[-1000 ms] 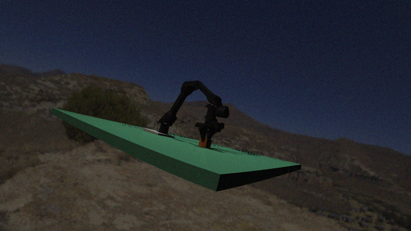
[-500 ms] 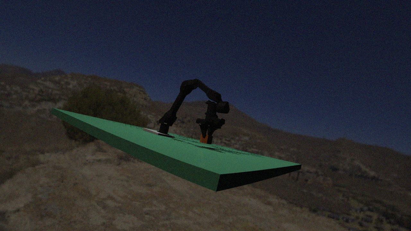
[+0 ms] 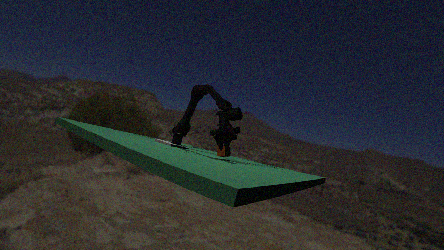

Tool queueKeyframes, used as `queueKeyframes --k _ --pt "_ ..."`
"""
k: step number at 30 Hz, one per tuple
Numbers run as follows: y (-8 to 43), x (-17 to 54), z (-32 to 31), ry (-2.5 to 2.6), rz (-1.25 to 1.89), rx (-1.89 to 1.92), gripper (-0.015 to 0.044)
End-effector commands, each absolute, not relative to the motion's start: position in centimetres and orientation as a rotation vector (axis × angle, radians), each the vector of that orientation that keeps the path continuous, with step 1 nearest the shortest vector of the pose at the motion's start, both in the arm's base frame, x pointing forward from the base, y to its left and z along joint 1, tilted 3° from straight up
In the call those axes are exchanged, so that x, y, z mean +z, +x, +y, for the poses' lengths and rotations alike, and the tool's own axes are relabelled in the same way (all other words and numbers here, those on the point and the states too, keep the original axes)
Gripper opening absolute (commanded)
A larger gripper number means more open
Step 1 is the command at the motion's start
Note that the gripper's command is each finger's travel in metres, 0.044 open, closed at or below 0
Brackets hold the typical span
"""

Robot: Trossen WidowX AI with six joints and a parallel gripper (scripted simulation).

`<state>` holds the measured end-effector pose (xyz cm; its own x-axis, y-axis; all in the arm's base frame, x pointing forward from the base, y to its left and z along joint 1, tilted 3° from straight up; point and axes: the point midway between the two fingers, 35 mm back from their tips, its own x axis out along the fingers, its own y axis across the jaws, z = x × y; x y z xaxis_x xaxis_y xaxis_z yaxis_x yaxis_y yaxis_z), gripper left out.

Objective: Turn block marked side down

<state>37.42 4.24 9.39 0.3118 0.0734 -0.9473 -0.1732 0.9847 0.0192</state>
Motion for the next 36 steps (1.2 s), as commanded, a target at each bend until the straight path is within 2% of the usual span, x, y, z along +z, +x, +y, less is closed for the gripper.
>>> queueKeyframes --k 1,20,36 --pt "37.4 9.8 4.3 -0.080 1.177 0.166 0.0000" --pt "36.8 9.8 4.2 -0.064 0.978 0.171 0.0000" --pt "38.2 7.3 4.4 -0.042 0.743 0.172 0.0000"
